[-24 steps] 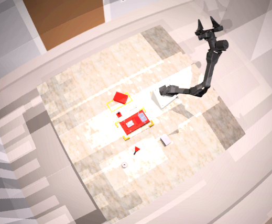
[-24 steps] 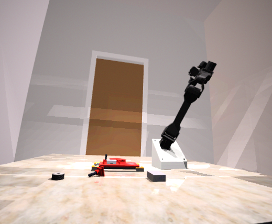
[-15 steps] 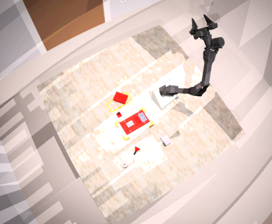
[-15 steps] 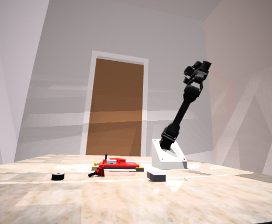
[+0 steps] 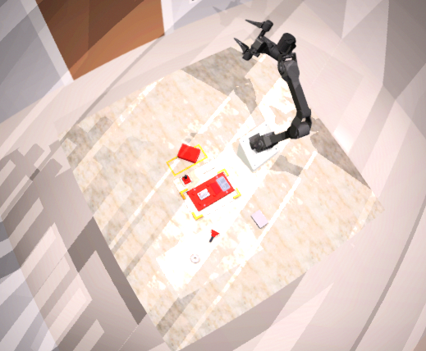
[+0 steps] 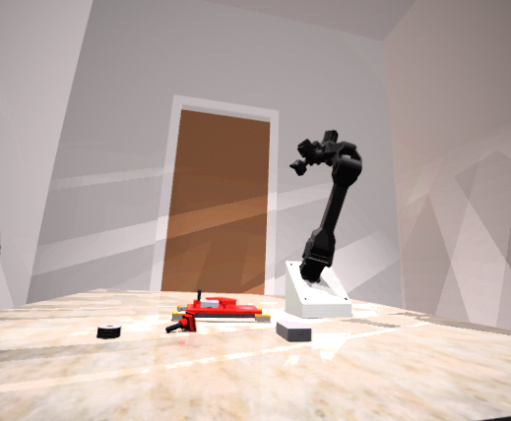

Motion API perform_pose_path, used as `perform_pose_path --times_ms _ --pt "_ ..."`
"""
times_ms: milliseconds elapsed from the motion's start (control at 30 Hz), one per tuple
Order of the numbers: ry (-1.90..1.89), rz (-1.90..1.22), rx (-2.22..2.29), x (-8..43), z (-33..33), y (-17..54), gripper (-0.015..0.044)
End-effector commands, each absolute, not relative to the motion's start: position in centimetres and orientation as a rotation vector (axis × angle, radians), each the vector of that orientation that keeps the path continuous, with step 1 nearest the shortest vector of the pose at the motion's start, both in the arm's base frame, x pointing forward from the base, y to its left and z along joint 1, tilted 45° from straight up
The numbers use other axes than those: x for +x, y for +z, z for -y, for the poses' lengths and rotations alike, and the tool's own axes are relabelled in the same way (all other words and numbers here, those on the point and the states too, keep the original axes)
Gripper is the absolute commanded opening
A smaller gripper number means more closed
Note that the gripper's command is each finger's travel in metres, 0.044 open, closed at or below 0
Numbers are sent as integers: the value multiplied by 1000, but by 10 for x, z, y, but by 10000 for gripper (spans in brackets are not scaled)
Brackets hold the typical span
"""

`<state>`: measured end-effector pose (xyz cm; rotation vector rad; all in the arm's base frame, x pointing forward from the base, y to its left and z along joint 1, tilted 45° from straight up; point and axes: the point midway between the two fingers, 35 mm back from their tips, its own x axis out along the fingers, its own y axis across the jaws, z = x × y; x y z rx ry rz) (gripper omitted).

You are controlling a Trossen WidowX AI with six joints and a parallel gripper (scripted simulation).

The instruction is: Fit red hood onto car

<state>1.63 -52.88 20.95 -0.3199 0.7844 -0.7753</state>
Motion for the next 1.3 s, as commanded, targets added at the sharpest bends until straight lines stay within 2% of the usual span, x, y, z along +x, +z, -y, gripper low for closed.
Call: perform_pose_path --times_ms 0,167,400,700,1000,1267 --pt "-673 -784 -167 67 520 165 440" --pt "-535 -814 18 132 495 110 440" --pt "-385 -898 130 186 453 58 440" --pt "-200 -1072 515 261 353 -27 440" --pt "-85 -1325 848 293 241 -86 440" --pt "-67 -1655 1123 296 124 -123 440"
